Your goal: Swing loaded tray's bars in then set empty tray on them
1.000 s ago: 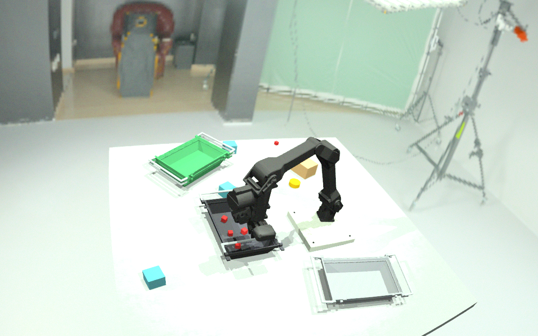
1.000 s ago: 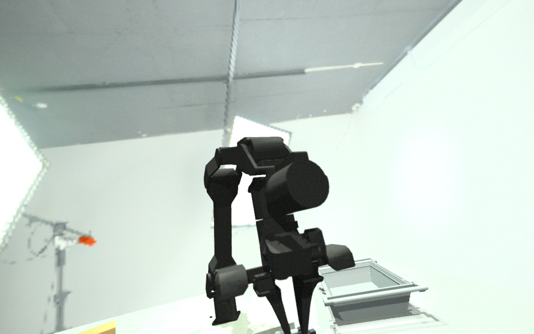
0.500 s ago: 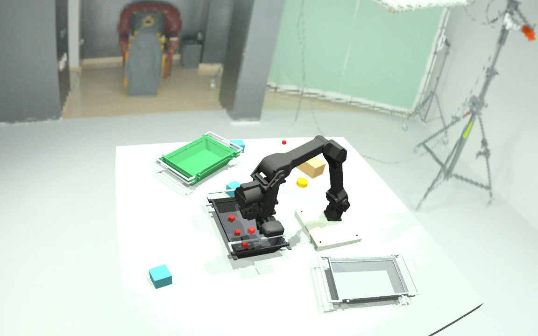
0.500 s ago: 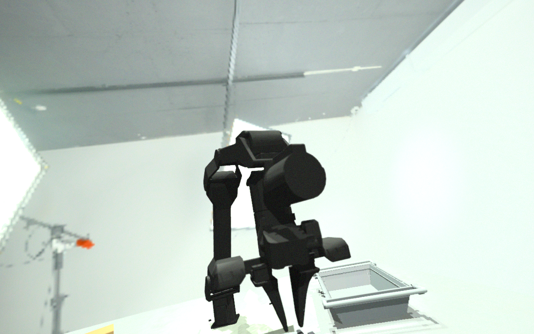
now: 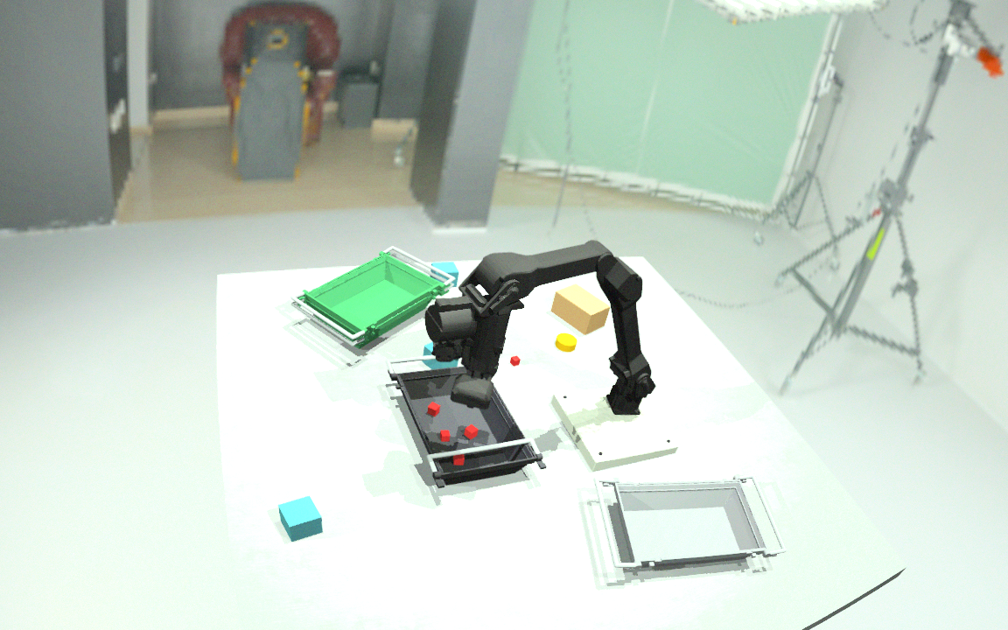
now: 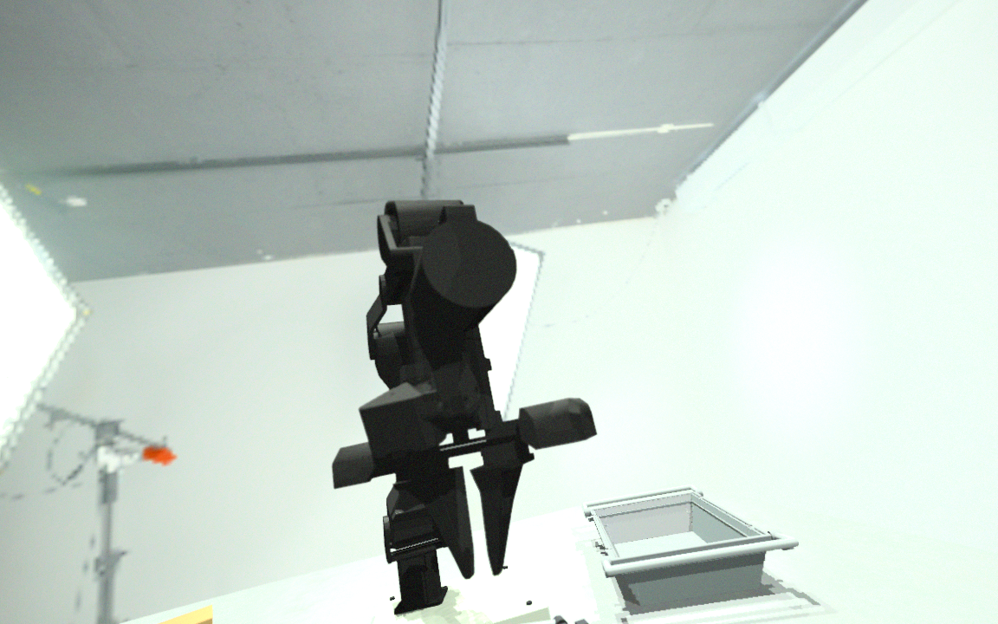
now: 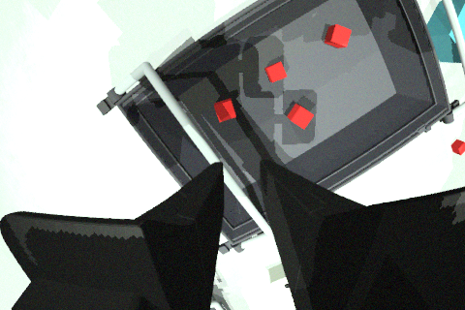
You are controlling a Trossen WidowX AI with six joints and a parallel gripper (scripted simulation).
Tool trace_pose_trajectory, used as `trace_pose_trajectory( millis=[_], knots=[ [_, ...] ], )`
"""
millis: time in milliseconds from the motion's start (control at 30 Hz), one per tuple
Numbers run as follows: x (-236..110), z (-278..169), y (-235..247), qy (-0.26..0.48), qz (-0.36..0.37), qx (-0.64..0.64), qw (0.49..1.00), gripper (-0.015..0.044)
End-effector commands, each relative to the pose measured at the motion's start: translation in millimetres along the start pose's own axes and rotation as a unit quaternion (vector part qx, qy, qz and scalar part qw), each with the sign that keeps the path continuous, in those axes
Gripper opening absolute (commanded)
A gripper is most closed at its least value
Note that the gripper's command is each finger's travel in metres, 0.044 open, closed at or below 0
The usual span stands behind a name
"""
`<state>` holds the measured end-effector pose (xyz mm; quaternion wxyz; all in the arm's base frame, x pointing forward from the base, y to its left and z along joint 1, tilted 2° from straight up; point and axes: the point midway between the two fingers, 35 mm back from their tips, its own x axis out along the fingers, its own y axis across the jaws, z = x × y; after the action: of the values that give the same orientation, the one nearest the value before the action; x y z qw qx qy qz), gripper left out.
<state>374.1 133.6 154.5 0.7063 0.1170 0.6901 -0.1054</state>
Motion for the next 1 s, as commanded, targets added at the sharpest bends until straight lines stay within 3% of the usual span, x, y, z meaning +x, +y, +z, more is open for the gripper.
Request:
trace_pose_trajectory(
  millis=[0,233,400,633,967],
  knots=[
    [19,41,-54,0.003,-0.012,0.354,0.935,0.0083],
    [25,62,-88,-0.001,-0.013,0.542,0.84,0.0083],
    [30,75,-115,-0.004,-0.014,0.671,0.741,0.0083],
    [36,90,-153,-0.009,-0.014,0.821,0.571,0.0083],
    [45,104,-209,-0.015,-0.013,0.957,0.29,0.0083]
  ],
)
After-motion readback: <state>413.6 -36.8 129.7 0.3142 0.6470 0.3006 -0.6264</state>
